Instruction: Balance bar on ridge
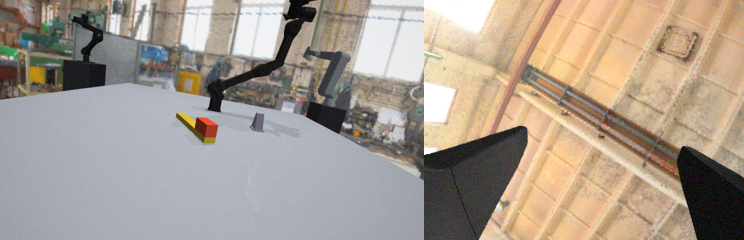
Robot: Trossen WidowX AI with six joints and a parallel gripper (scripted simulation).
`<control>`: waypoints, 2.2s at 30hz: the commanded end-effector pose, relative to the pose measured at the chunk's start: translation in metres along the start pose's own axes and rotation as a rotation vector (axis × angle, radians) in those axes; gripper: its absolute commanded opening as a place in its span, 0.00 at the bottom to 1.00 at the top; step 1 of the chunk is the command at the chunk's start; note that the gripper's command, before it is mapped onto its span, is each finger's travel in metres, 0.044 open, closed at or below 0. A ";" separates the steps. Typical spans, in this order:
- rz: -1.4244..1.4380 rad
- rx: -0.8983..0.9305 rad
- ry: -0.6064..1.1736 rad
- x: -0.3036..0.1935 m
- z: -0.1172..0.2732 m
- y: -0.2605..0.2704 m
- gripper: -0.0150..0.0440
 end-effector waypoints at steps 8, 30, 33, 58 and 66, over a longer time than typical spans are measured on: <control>-0.131 0.029 0.046 -0.039 -0.015 0.026 0.79; -1.144 0.323 0.302 -0.132 -0.054 0.175 0.79; -1.278 0.376 0.343 -0.138 -0.058 0.199 0.79; -2.166 0.756 0.892 -0.113 -0.075 0.379 0.79; -2.340 0.901 1.111 -0.080 -0.074 0.424 0.79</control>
Point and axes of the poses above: the point midway between the two fingers, 35 mm back from their tips, its own z axis back along the fingers, its own y axis across the jaws, x = y × z, the point moved 7 cm from there along z, back along the fingers, and after that the axes turned 4 degrees about z, right-handed, at the moved point
